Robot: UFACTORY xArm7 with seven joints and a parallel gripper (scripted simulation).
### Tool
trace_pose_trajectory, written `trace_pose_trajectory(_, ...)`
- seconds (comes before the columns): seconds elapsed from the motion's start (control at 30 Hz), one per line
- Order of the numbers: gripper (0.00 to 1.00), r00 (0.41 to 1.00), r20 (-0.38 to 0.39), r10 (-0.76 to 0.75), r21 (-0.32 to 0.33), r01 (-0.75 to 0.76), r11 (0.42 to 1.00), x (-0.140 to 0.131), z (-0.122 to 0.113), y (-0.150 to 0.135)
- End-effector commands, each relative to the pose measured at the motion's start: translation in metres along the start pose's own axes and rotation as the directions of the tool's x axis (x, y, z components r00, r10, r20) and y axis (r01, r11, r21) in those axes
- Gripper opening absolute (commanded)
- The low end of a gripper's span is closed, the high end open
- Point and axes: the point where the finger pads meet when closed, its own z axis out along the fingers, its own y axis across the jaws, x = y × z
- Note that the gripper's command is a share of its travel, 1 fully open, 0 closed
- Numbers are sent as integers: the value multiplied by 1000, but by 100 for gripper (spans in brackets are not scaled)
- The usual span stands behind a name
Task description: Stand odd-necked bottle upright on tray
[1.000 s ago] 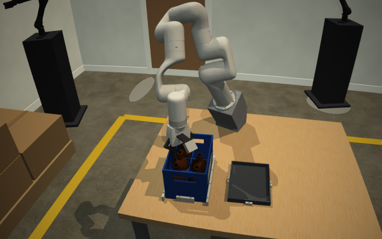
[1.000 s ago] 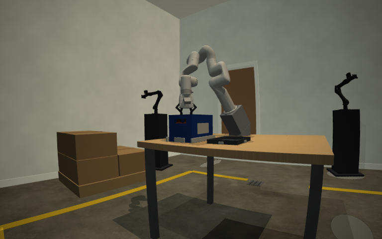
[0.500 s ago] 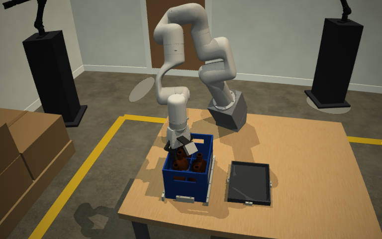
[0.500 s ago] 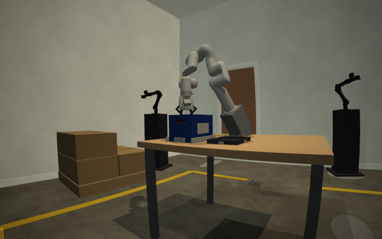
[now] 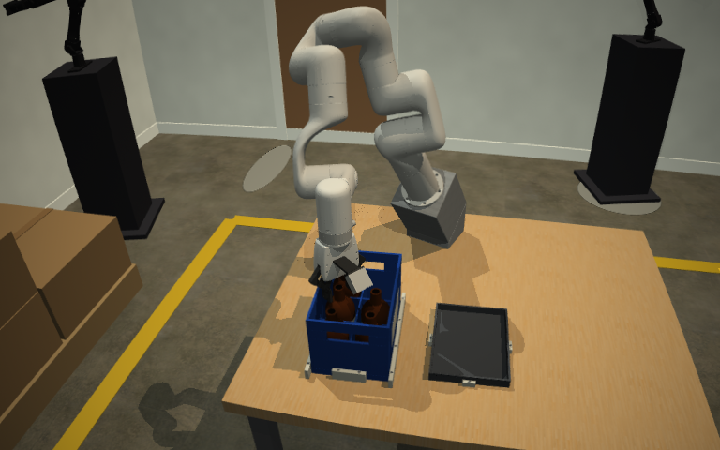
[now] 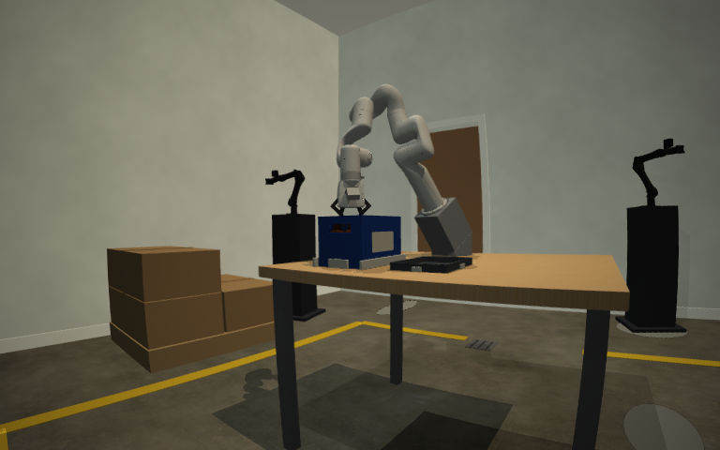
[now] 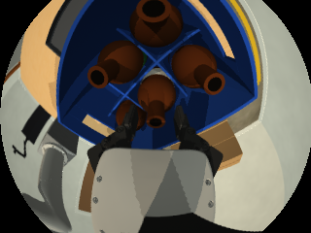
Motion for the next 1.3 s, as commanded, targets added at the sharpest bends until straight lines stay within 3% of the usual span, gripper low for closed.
trace_pose_trajectory(0.0, 65, 1000, -1, 0, -2, 0, 1000, 0, -1, 1)
trace_pose_trajectory(0.17, 65, 1000, -1, 0, -2, 0, 1000, 0, -1, 1)
trace_pose_trajectory(0.2, 0, 1000, -1, 0, -2, 0, 1000, 0, -1, 1)
trace_pose_trajectory(1.27, 0, 1000, -1, 0, -2, 0, 1000, 0, -1, 1)
